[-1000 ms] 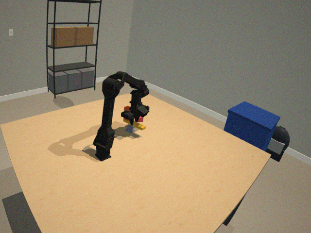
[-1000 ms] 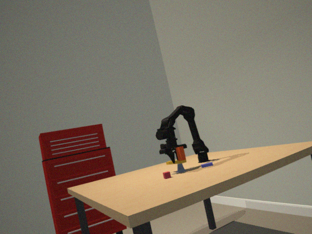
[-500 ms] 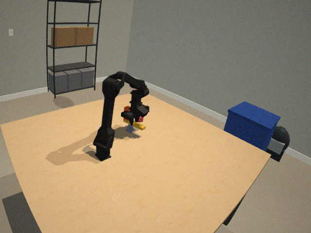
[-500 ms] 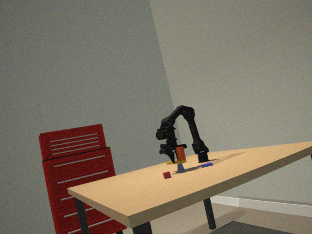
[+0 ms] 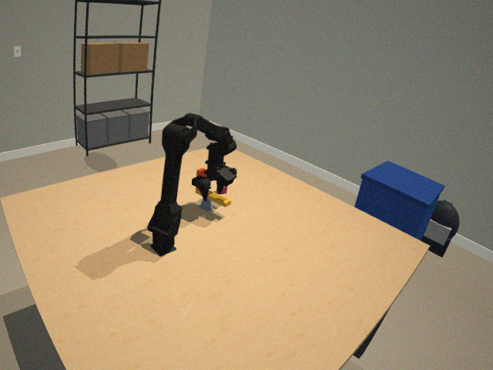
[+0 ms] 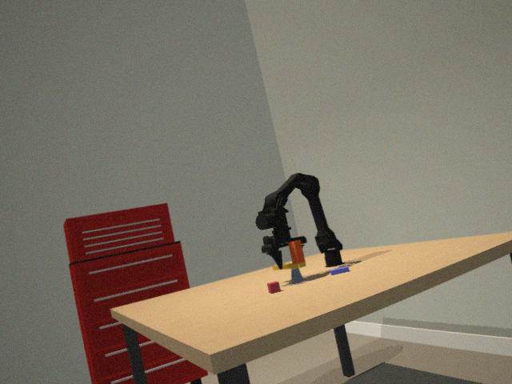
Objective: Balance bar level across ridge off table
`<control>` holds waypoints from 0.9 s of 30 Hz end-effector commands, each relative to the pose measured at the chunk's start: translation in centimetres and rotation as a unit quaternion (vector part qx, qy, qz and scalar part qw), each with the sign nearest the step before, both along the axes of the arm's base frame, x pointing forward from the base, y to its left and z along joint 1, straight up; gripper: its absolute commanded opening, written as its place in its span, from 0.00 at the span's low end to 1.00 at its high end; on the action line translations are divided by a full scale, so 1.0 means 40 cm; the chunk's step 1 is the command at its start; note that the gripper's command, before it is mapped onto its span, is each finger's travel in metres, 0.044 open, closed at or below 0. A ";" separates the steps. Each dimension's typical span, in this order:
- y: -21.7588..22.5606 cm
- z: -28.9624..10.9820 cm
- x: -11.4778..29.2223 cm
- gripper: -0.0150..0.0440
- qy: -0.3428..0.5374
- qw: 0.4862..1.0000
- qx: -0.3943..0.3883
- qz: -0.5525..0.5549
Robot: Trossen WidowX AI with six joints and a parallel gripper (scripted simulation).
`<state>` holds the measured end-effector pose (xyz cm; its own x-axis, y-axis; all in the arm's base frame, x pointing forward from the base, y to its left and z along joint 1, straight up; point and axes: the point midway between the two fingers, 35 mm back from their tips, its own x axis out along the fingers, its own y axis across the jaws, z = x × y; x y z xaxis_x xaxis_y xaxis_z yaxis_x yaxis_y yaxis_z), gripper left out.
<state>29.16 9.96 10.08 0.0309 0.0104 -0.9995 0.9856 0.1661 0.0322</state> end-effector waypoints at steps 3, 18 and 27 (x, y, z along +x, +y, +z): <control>0.002 0.046 0.006 1.00 0.000 1.000 0.000 0.000; -0.002 0.250 -0.007 1.00 0.000 1.000 0.000 0.000; -0.002 0.250 -0.007 1.00 0.000 1.000 0.000 0.000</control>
